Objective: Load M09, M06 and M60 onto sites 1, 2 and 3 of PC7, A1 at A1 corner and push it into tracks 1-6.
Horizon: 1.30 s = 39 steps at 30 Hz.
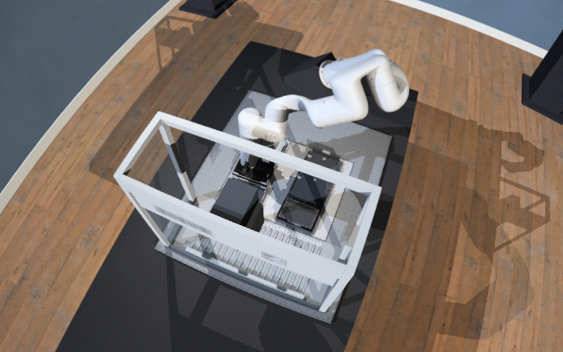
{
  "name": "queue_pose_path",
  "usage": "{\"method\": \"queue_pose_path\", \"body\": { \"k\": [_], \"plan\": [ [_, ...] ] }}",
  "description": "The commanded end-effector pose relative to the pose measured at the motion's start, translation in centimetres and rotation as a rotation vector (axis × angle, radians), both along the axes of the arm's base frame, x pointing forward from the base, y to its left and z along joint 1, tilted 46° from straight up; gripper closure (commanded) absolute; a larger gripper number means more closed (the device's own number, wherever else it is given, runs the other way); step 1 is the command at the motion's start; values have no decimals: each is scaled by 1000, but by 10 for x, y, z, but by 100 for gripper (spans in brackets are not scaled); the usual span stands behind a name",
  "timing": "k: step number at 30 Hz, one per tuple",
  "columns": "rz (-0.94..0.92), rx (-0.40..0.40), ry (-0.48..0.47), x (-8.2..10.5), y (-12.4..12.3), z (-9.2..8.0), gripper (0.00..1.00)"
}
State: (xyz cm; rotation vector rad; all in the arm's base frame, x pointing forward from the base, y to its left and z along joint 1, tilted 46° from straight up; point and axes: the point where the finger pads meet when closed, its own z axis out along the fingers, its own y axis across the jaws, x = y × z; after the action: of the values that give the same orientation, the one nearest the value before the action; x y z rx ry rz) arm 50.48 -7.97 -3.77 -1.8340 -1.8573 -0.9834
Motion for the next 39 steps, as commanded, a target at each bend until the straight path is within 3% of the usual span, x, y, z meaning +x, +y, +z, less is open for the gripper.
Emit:
{"method": "queue_pose_path", "body": {
  "k": [1,39],
  "plan": [
    [-4,-4,-2,1,-3,1,100],
    [-4,-4,-2,-1,-9,7,100]
  ]
}}
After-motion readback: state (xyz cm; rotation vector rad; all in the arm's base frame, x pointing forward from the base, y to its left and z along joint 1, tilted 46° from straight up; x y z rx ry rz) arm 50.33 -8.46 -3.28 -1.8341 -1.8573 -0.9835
